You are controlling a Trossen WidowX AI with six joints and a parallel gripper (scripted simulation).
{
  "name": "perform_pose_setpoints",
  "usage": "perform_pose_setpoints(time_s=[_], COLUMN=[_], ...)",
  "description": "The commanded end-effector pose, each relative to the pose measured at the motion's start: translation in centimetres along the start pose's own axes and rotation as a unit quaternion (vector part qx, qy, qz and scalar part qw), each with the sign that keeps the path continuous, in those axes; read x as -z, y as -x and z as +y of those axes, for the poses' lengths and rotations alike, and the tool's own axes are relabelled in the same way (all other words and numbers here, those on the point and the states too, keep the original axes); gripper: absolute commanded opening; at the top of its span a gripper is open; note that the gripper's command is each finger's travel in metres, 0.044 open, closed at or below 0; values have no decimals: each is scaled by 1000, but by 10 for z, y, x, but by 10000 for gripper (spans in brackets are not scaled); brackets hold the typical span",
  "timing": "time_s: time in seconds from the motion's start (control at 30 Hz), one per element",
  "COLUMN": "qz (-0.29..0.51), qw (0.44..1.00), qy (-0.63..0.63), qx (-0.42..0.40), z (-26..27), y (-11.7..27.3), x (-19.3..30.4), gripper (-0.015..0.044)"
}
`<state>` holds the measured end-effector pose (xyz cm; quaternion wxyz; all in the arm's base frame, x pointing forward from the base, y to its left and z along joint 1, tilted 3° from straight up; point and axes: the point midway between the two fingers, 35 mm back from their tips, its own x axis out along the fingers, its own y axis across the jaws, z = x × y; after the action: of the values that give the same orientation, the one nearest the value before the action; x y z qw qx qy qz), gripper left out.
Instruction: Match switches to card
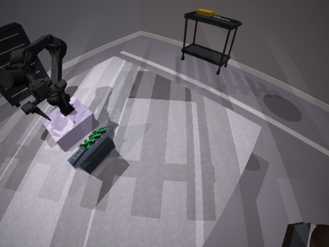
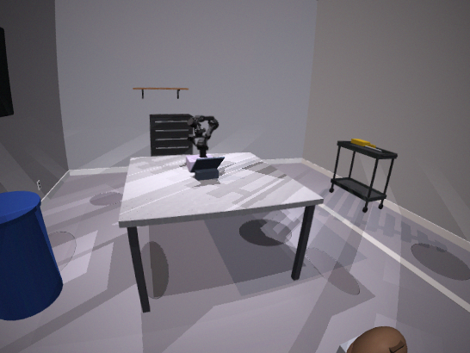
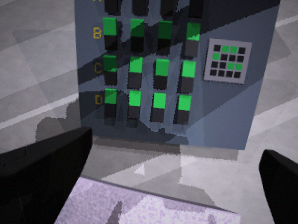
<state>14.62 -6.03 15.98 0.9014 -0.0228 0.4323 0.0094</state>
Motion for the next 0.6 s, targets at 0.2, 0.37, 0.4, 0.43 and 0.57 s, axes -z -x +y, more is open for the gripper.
perform_pose_setpoints(time_s=[0.2, 0.37, 0.4, 0.43, 0.57], qz=[19, 19, 17, 14, -3], qw=[1000, 1000, 1000, 1000, 1000], qy=[10, 16, 16, 17, 16], qx=[-3, -1, -1, 0, -1], z=[1, 14, 19, 23, 48], y=[-25, -49, -54, -59, -76], x=[-19, -41, -46, -51, -69], gripper=[216, 85, 59, 32, 0])
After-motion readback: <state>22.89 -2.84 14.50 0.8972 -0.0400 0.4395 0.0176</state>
